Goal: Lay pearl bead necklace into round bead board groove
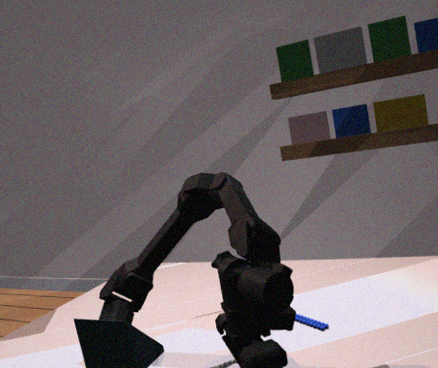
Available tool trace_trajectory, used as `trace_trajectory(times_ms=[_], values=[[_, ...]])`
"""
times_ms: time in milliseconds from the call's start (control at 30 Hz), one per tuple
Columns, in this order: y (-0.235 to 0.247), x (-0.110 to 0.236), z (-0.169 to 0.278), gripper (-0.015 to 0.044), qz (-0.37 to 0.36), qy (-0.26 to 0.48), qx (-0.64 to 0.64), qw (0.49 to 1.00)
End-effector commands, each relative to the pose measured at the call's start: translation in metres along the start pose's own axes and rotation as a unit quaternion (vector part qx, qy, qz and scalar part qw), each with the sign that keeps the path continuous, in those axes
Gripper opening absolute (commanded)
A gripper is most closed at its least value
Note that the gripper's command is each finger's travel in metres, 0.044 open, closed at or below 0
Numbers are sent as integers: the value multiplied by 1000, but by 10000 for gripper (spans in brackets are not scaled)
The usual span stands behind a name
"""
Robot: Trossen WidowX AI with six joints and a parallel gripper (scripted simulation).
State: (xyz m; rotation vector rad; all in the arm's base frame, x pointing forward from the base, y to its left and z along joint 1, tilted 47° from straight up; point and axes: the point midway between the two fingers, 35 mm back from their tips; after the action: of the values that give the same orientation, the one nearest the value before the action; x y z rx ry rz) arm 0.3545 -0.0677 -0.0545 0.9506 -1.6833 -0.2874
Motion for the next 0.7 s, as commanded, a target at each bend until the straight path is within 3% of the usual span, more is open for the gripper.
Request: trace_trajectory(times_ms=[0, 267, 667], values=[[17, 9, -14, 125, -2, -5, -249, 969], [40, 19, -30, 120, -4, -4, -576, 818], [64, 27, -42, 120, -6, -2, -805, 593]])
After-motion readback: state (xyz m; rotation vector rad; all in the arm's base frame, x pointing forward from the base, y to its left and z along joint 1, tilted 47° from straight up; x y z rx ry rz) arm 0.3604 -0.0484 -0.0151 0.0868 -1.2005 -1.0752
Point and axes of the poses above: the point midway between the two fingers, 35 mm back from their tips, its own x axis back along the fingers, its own y axis across the jaws, z = x × y, and after that the axes turned 13 degrees about -x, right-handed
